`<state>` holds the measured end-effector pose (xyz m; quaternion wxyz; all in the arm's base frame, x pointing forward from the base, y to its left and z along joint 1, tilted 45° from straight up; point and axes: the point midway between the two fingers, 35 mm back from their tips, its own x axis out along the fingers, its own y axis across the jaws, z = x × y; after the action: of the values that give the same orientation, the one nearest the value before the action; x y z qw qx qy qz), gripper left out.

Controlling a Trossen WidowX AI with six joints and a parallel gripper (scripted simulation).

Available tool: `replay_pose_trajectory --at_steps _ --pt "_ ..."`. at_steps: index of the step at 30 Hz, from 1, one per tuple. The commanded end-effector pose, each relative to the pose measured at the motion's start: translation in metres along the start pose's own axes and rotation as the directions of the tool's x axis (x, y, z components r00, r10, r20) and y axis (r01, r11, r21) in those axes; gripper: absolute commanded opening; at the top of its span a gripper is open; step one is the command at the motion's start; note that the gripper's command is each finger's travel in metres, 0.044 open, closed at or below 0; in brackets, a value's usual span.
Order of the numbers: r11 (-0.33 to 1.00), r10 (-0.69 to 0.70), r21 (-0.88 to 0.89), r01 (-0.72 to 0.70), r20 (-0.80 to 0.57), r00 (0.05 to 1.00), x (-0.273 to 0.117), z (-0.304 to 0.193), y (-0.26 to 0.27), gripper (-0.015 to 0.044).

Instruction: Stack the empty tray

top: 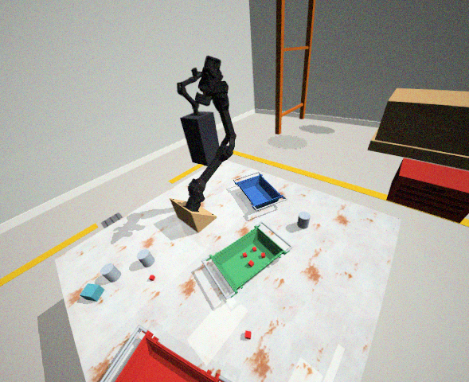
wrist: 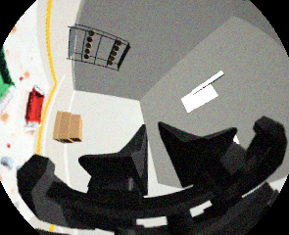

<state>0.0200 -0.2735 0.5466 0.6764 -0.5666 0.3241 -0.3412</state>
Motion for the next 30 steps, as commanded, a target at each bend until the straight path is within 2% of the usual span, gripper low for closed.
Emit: replay_pose_trajectory --at_steps 1,4,8,15,23,30 --pt "0.997 0.082 -0.018 -0.081 0.102 0.991 0.037 0.001 0.026 0.0082" --pt "0.989 0.143 -0.053 -0.135 0.189 0.972 0.064 0.012 0.046 0.0082" --pt "0.985 0.173 -0.067 -0.162 0.214 0.962 0.086 0.018 0.062 0.0082" --pt "0.936 0.344 -0.224 -0.27 0.435 0.832 0.144 0.078 0.127 0.0082" --pt "0.854 0.516 -0.424 -0.302 0.619 0.592 0.173 0.174 0.206 0.0082" --pt "0.763 0.645 -0.613 -0.204 0.702 0.302 0.162 0.267 0.283 0.0082"
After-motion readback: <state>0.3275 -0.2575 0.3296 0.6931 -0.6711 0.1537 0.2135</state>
